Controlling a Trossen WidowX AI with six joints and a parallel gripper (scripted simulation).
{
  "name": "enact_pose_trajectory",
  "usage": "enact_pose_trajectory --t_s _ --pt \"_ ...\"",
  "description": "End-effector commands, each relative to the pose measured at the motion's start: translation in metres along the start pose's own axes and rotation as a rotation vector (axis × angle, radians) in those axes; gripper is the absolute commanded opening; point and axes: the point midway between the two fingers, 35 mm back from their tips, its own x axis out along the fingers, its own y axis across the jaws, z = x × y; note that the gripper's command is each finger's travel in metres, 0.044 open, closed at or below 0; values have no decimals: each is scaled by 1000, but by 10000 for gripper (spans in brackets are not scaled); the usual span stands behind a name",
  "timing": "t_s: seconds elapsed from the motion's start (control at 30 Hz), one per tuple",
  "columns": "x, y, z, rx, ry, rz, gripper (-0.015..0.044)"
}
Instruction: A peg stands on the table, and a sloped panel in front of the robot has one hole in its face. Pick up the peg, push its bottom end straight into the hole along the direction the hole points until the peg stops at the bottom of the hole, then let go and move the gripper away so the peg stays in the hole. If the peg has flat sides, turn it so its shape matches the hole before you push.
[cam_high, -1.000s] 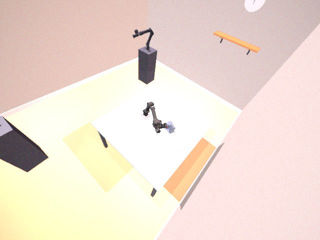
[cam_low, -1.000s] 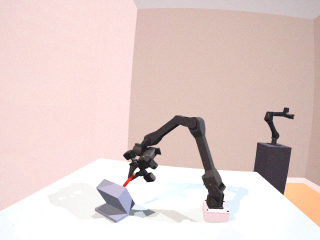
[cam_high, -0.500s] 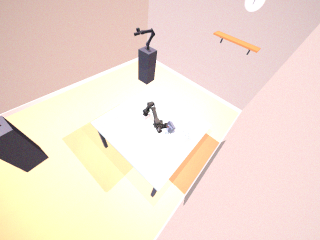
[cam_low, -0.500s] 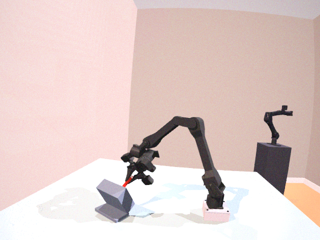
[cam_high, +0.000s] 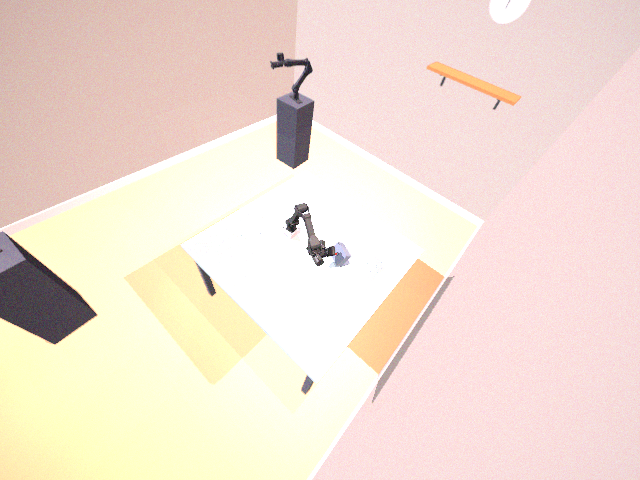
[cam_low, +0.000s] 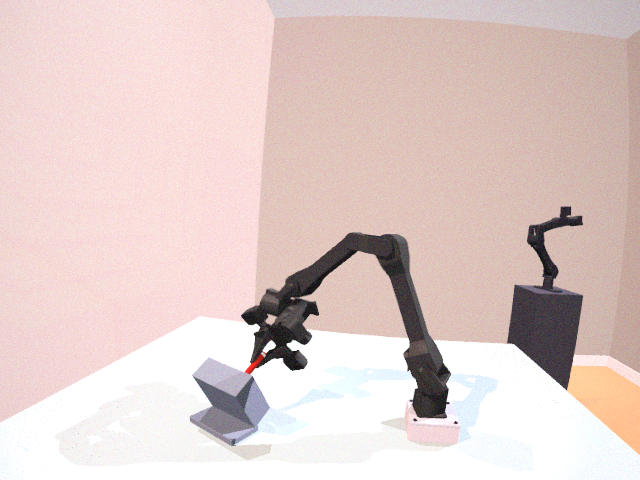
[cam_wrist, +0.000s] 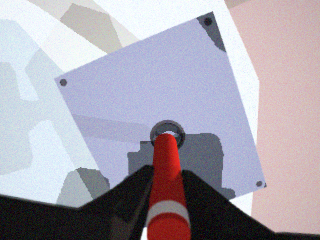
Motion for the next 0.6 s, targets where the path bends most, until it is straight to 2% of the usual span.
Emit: enact_pose_trajectory --t_s 0.0,0.57 --pt "0 -1 0 -4 0 0 0" --pt "11 -2 1 -4 0 -1 0"
